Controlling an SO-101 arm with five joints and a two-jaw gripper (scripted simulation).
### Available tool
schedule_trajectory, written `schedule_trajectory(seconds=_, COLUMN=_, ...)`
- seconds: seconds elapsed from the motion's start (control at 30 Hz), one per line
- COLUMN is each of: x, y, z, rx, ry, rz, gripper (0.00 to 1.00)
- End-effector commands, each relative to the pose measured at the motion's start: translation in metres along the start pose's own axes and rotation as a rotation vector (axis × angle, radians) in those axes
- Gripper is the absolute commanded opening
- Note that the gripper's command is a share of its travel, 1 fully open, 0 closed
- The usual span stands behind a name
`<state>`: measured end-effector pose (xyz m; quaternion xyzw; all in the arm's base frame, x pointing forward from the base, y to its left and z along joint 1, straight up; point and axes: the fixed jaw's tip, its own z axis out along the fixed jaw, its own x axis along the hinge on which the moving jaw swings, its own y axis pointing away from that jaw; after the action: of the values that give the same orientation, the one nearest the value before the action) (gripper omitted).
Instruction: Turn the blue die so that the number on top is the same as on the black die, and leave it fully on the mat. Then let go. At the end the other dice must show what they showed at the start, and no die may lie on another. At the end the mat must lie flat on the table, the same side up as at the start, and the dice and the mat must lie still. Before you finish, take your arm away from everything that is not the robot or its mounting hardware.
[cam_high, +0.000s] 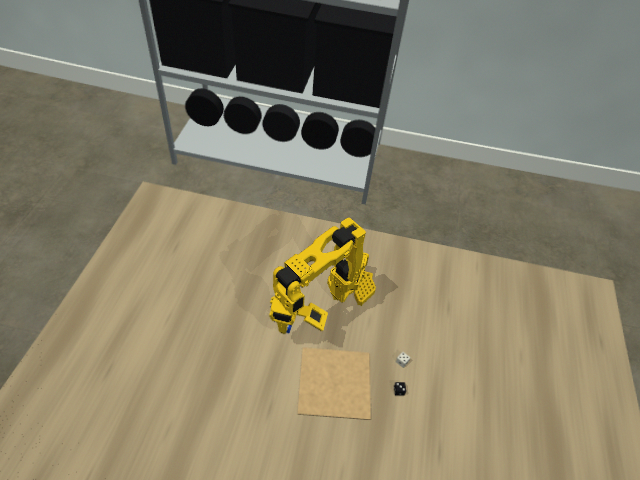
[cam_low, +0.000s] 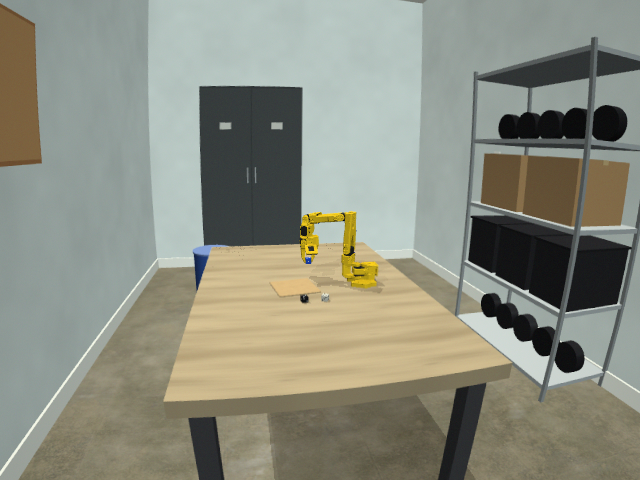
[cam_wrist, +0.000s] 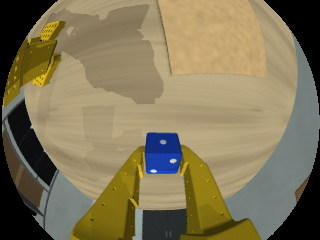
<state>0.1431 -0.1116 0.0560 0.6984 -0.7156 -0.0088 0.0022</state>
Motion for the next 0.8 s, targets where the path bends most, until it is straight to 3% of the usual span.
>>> schedule_trajectory(seconds=0.0, x=0.0057, y=-0.0081, z=-0.0156, rx=0.078, ry=0.053, rz=0.0, gripper=0.0)
schedule_trajectory(seconds=0.5, x=0.0056, y=-0.0081, z=-0.0156, rx=0.078, ry=0.052, rz=0.012, gripper=0.0)
schedule_trajectory(seconds=0.77, x=0.0042, y=-0.0082, z=-0.0155, rx=0.083, ry=0.045, rz=0.193, gripper=0.0)
